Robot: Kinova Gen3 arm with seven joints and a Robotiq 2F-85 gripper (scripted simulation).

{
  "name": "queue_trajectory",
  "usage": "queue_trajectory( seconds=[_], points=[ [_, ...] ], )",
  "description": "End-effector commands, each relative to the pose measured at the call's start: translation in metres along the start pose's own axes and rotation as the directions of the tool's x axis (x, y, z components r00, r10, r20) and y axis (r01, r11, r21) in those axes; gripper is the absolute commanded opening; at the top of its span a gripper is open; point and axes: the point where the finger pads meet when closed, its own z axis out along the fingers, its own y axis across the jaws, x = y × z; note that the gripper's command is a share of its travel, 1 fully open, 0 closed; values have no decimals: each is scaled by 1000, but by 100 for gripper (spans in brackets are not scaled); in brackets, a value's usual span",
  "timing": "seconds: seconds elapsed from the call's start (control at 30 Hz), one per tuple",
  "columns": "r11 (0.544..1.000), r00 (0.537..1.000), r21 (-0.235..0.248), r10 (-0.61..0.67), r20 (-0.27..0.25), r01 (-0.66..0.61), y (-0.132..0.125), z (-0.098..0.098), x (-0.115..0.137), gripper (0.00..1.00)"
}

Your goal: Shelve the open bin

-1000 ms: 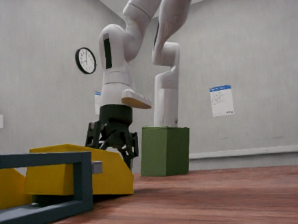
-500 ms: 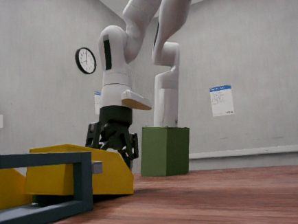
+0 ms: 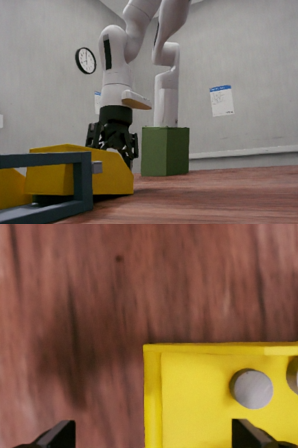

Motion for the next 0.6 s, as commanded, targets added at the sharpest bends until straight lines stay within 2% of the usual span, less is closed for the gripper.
queue_trajectory(
  seconds=[0.0,0.03,0.57],
  points=[
    [1000,1000,-1,0,0,0,1,-1,0,100],
    [1000,1000,-1,0,0,0,1,-1,0,10],
    [1000,1000,-1,0,0,0,1,-1,0,10]
  ],
)
